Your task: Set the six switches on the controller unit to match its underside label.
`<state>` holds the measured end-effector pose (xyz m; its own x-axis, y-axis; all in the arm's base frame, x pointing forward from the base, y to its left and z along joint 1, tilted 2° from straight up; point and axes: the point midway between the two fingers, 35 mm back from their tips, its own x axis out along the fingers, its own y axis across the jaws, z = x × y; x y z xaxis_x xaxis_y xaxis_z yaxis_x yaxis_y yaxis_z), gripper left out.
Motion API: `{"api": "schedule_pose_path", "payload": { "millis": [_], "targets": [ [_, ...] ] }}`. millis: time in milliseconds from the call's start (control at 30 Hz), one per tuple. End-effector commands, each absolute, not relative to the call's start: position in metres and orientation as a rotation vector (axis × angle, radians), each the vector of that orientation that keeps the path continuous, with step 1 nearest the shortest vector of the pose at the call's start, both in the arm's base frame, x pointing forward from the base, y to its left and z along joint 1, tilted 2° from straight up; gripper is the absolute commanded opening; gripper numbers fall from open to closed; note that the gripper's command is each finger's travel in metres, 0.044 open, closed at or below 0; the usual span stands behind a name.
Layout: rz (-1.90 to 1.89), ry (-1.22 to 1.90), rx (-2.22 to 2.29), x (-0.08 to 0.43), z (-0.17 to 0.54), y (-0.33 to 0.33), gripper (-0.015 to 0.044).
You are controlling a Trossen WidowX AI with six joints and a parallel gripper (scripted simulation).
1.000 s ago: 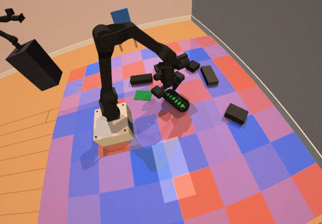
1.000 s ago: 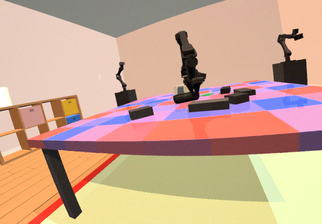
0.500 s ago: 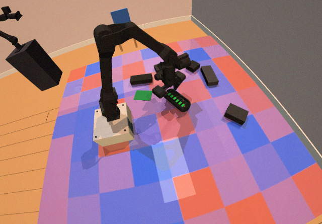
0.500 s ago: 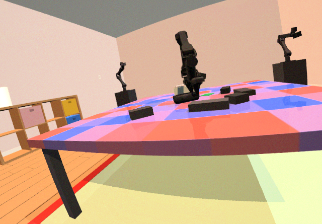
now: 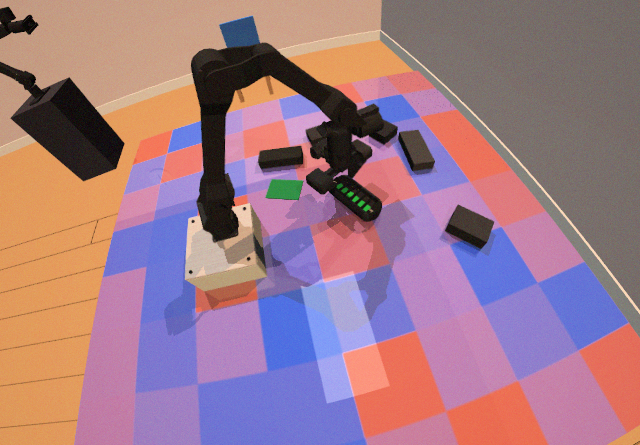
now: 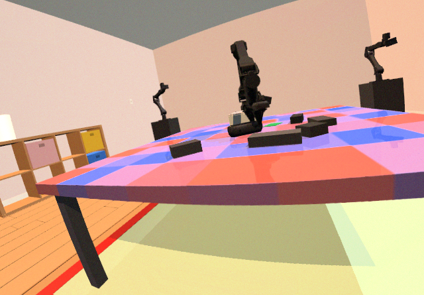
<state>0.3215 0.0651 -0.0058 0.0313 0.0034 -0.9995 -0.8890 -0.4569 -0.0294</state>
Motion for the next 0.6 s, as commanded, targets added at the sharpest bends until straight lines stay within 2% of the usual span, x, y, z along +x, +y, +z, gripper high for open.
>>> {"api": "schedule_pose_path", "payload": {
  "millis": [0, 33, 433, 567],
  "targets": [
    [1.503, 0.906, -1.584, 0.332, -0.002, 0.066, 0.0000],
    [1.503, 0.906, -1.584, 0.333, -0.002, 0.066, 0.0000],
    [1.521, 0.926, -1.567, 0.323, -0.006, 0.065, 0.0315],
    [1.507, 0.911, -1.580, 0.321, 0.034, 0.065, 0.0420]
  ]
}}
